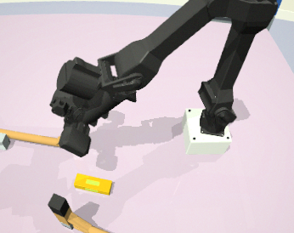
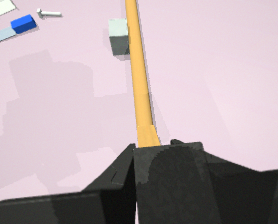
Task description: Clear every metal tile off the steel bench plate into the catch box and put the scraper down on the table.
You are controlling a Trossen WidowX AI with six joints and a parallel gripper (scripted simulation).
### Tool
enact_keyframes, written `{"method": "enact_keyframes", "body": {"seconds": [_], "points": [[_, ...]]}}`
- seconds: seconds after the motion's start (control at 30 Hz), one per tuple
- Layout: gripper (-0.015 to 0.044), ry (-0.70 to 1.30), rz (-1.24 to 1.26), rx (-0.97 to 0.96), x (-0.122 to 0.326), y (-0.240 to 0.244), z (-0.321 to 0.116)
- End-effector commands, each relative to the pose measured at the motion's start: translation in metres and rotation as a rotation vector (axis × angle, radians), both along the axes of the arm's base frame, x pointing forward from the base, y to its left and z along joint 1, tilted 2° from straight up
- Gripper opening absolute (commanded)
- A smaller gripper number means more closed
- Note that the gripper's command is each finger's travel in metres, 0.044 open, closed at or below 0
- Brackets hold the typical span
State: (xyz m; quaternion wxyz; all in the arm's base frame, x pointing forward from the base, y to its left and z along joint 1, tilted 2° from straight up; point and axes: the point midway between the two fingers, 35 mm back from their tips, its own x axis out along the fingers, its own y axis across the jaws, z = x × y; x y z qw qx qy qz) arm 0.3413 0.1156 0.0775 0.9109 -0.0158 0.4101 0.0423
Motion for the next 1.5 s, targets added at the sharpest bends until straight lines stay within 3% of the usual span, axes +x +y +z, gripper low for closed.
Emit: {"method": "enact_keyframes", "body": {"seconds": [0.0,0.7,1.47], "points": [[0.0,-0.004,0.02,0.005,0.0,0.007,0.002],[0.0,-0.004,0.093,-0.001,-0.004,0.004,0.002],[0.0,-0.001,0.099,-0.001,-0.044,0.0,0.004]]}}
